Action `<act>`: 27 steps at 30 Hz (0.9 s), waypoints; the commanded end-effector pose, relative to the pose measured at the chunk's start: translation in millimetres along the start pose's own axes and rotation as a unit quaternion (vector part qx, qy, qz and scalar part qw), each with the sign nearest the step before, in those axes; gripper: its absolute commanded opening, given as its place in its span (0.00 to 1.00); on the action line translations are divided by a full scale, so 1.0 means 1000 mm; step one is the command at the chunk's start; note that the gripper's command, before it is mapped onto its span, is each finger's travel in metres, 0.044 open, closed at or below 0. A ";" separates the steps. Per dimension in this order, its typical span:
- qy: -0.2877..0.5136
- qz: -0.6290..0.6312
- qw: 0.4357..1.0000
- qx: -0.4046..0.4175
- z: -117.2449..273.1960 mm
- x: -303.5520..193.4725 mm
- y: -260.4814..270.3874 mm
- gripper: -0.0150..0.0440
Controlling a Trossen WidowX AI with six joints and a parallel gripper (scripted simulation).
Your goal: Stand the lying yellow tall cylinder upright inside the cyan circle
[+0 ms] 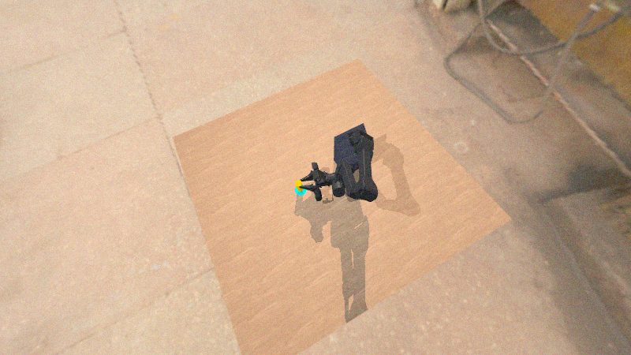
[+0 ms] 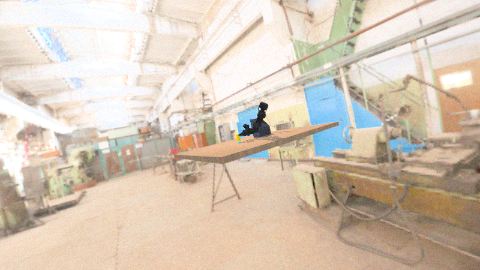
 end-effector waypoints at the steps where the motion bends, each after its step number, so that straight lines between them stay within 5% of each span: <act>1: 0.003 0.002 1.000 0.000 -0.001 -0.012 0.002 0.43; 12: 0.003 0.002 1.000 0.000 -0.001 -0.012 0.002 0.43; 23: 0.003 0.002 1.000 0.000 -0.001 -0.012 0.002 0.92; 27: 0.003 0.002 1.000 0.000 -0.001 -0.012 0.002 0.93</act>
Point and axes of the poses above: the point midway between the two fingers, 35 mm back from their tips, its own z axis back along the fingers, its own y axis across the jaws, x = y × z, the point moved 9 cm from there along z, back along the fingers, and after that the axes turned 7 degrees about z, right-handed, at the moved point
